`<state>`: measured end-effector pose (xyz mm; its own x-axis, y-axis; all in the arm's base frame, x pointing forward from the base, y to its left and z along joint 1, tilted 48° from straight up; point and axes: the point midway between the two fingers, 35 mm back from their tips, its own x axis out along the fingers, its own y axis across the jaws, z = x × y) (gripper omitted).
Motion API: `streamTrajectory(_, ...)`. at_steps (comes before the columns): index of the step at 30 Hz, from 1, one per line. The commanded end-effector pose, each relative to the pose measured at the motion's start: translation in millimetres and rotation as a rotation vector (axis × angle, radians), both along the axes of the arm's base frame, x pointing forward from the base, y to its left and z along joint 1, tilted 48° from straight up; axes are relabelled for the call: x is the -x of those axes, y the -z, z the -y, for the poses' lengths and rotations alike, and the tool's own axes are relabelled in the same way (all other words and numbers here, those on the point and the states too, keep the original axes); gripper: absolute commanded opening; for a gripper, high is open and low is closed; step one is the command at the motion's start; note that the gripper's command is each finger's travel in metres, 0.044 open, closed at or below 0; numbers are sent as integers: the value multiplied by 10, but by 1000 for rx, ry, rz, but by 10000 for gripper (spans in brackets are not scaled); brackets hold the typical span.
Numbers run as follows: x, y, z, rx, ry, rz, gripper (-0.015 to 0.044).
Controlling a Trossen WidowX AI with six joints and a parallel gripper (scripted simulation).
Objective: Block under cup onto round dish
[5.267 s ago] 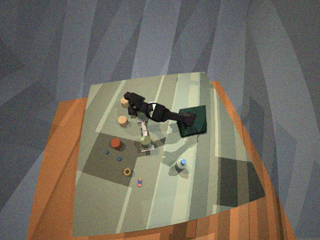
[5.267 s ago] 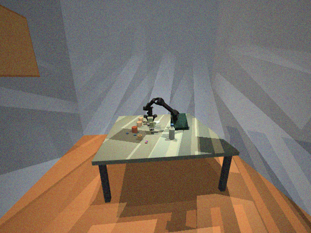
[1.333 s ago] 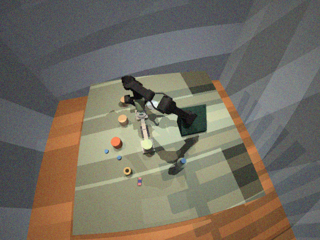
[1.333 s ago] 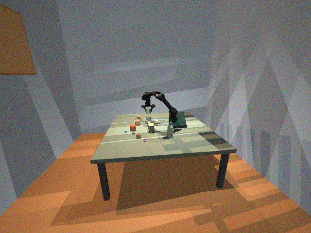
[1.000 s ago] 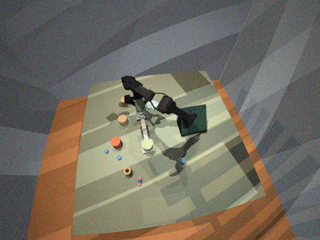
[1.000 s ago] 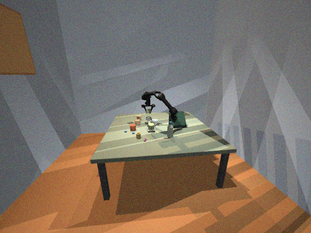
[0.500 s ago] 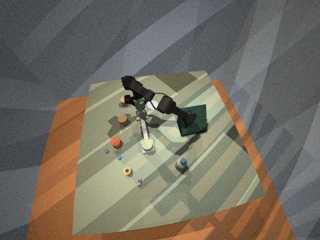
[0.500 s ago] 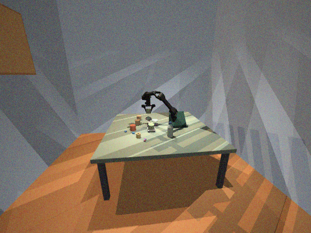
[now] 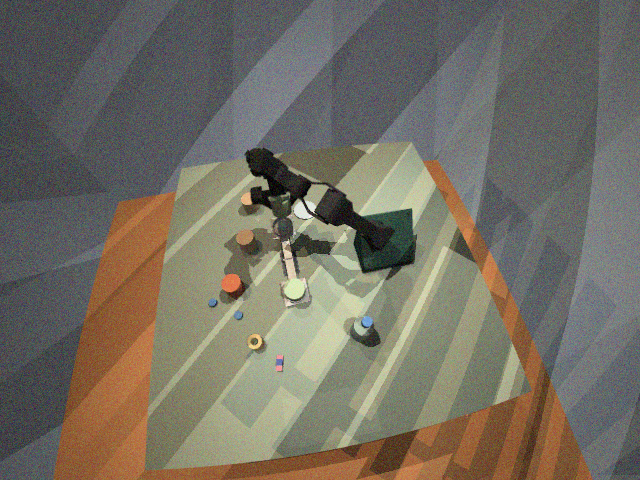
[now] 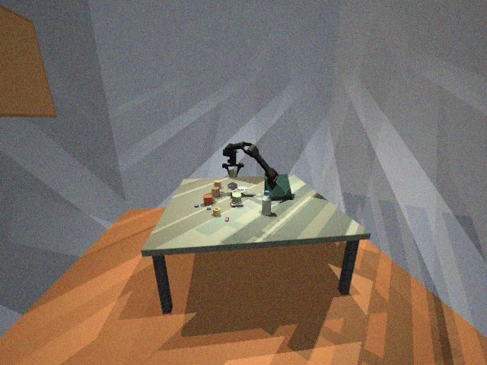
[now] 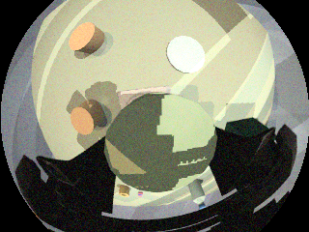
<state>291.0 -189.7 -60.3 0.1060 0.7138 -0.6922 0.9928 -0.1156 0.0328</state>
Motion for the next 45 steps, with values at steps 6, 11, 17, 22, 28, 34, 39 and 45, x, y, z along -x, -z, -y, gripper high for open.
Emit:
streamTrajectory(6, 507, 495, 199, 9, 8, -17, 0)
streamTrajectory(11, 783, 735, 259, 15, 8, -19, 0)
streamTrajectory(17, 1119, 1004, 280, 18, 7, -21, 0)
streamTrajectory(22, 1398, 1213, 255, 17, 5, -21, 0)
streamTrajectory(28, 1723, 1442, 174, 12, 2, -20, 0)
streamTrajectory(34, 1995, 1625, 59, 3, -2, -17, 0)
streamTrajectory(39, 2001, 1638, 48, 3, -2, -17, 0)
streamTrajectory(45, 1973, 1817, -133, 3, -2, -16, 0)
